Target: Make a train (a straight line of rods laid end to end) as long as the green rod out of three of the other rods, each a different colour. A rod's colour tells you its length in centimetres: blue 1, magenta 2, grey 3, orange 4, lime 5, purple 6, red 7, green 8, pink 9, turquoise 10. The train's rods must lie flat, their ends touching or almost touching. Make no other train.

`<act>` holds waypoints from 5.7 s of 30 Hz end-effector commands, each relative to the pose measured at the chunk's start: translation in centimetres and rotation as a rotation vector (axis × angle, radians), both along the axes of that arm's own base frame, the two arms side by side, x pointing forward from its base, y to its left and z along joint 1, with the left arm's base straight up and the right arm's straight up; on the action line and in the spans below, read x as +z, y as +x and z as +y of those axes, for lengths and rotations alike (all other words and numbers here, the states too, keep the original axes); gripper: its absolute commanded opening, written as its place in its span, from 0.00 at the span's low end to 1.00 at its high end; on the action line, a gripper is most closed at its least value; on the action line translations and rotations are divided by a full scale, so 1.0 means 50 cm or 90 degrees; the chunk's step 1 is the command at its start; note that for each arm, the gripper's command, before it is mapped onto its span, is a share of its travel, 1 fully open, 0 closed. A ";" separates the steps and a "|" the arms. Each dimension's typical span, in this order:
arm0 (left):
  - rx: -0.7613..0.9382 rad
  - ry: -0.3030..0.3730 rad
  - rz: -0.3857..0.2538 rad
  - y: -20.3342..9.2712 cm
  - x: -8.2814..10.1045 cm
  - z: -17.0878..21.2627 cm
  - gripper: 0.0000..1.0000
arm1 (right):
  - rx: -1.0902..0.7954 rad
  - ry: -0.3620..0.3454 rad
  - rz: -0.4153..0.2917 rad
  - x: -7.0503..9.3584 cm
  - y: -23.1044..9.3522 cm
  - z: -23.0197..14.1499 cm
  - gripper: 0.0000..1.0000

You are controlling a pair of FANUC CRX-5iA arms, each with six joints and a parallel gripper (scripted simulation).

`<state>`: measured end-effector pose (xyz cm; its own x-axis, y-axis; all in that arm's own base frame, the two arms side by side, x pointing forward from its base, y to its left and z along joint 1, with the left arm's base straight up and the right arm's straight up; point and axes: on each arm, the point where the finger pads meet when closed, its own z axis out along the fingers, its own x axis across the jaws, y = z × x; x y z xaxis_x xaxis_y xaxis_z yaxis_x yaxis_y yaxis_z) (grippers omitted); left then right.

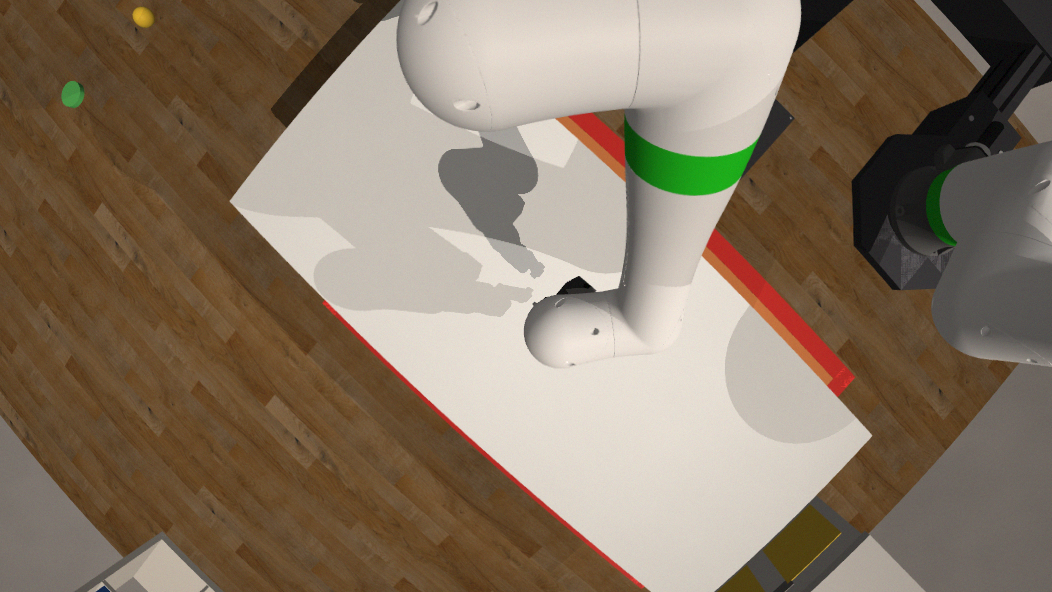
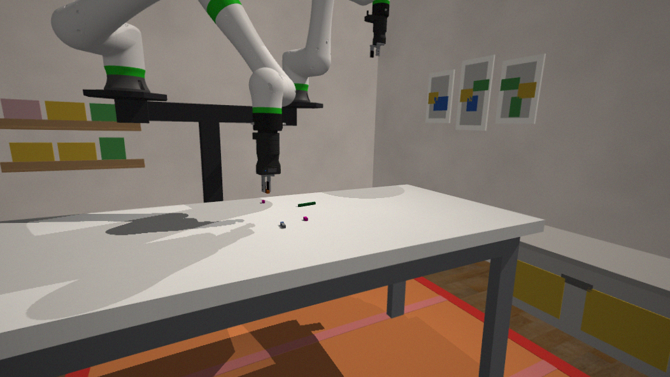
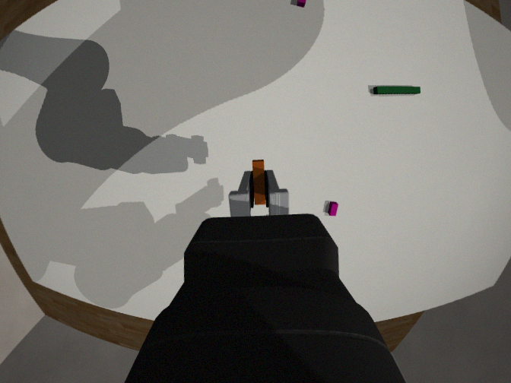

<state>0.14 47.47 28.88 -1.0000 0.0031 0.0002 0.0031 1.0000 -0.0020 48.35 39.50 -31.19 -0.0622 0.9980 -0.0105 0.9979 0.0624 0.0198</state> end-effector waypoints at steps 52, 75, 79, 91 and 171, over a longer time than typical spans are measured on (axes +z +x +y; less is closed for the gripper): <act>0.000 0.001 0.000 0.000 0.002 0.000 1.00 | 1.004 -0.006 0.014 0.006 0.159 -0.018 0.24; 0.000 0.001 0.000 0.000 0.002 0.000 1.00 | 1.404 -0.012 0.012 0.009 0.229 -0.001 0.24; 0.000 0.001 0.000 0.000 0.002 0.000 1.00 | 1.476 -0.013 0.012 0.010 0.240 0.004 0.24; 0.000 0.001 0.000 0.000 0.002 0.000 1.00 | 1.686 -0.017 0.011 0.012 0.270 0.019 0.24; 0.000 0.001 0.000 0.000 0.002 0.000 1.00 | 1.875 -0.020 0.010 -0.162 0.296 0.036 0.24</act>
<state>0.14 47.47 28.88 -1.0000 0.0031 0.0002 0.0031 1.0000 -0.0020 63.05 41.23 -39.40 -0.1335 -0.9911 0.0001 -0.9911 0.1335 0.0003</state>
